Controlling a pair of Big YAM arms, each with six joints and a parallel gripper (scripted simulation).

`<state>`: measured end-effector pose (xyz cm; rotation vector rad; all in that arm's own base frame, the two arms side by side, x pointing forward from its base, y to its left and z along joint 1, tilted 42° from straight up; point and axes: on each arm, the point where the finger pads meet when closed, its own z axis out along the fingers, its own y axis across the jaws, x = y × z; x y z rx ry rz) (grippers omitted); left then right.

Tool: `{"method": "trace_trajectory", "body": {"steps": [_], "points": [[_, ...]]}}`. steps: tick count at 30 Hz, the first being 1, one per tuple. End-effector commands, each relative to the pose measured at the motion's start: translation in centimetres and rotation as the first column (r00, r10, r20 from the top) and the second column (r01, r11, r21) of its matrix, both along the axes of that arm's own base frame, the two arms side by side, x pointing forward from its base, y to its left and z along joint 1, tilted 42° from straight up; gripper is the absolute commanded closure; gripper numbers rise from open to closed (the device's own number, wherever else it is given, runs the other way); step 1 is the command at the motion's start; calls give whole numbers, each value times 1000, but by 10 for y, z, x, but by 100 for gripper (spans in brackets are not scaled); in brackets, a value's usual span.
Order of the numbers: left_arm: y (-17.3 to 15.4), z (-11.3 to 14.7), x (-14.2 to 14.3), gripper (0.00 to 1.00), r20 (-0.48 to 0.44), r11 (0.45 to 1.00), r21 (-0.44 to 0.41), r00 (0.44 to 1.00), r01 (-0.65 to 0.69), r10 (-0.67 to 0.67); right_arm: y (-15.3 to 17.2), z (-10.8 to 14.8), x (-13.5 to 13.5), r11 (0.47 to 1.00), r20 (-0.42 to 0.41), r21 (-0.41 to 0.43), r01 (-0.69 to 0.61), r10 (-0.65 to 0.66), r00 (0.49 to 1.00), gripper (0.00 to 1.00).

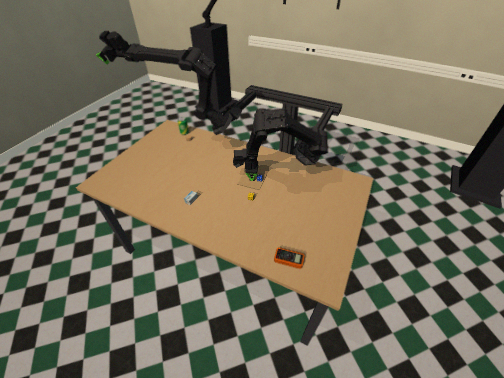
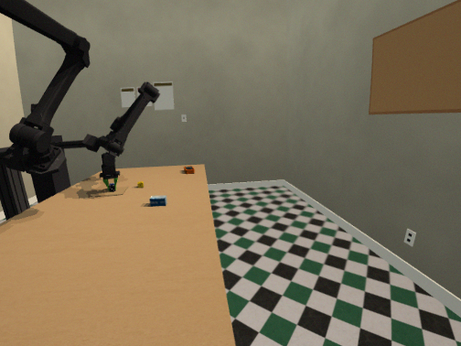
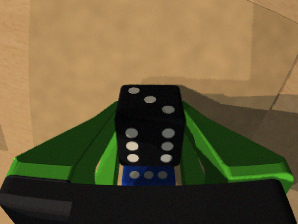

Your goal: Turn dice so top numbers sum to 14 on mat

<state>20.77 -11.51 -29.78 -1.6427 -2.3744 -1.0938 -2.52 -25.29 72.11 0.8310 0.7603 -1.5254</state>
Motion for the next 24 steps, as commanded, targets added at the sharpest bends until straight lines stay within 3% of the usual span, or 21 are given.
{"method": "trace_trajectory", "body": {"steps": [1, 23, 24], "points": [[0, -5, 4, 74, 2, 1000, -6, 1000, -2, 2, 20, 14, -1, 999, 5, -53, 1, 0, 1000, 0], [0, -5, 4, 74, 2, 1000, -7, 1000, 0, 0, 20, 14, -1, 999, 5, -53, 1, 0, 1000, 0], [0, -5, 4, 71, 2, 1000, -7, 1000, 0, 0, 20, 14, -1, 999, 5, -53, 1, 0, 1000, 0]]}}
